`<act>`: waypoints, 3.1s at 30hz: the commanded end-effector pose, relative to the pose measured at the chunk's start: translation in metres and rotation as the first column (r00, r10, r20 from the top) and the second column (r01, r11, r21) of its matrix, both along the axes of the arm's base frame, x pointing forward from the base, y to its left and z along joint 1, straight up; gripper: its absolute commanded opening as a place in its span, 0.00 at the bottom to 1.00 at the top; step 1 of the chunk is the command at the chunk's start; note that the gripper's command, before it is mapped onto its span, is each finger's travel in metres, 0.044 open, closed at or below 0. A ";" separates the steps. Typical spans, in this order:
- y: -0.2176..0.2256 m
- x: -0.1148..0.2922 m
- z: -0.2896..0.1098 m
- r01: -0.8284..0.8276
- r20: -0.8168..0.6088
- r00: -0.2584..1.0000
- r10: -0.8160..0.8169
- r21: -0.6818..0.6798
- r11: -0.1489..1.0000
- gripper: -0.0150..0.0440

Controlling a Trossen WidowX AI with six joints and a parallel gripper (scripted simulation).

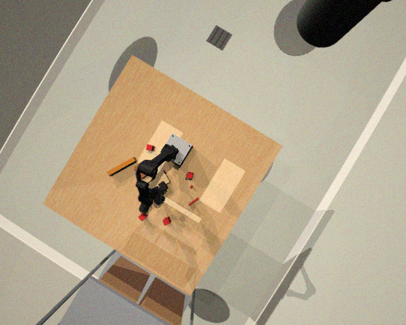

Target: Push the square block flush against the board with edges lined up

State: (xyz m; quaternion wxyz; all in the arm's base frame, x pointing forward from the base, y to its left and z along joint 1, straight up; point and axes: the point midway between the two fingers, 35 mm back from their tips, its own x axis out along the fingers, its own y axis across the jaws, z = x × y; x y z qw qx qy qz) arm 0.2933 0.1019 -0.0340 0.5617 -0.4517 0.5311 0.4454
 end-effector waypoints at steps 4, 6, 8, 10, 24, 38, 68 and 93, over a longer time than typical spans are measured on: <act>-0.016 -0.006 -0.004 0.002 -0.014 1.000 -0.003 -0.012 1.000 0.25; -0.019 -0.007 -0.004 0.002 -0.014 1.000 -0.003 -0.013 1.000 0.25; -0.022 -0.008 -0.004 0.002 -0.014 1.000 -0.003 -0.013 1.000 0.25; -0.025 -0.008 -0.004 0.002 -0.014 1.000 -0.003 -0.013 1.000 0.25; -0.045 -0.014 -0.005 0.002 -0.014 1.000 -0.003 -0.015 1.000 0.25; -0.034 -0.009 -0.004 0.002 -0.014 1.000 -0.003 -0.014 1.000 0.25; 0.003 0.001 0.008 0.001 -0.015 1.000 -0.001 -0.008 1.000 0.25; -0.066 0.022 0.052 0.463 -0.019 0.886 -0.463 -0.002 0.886 0.25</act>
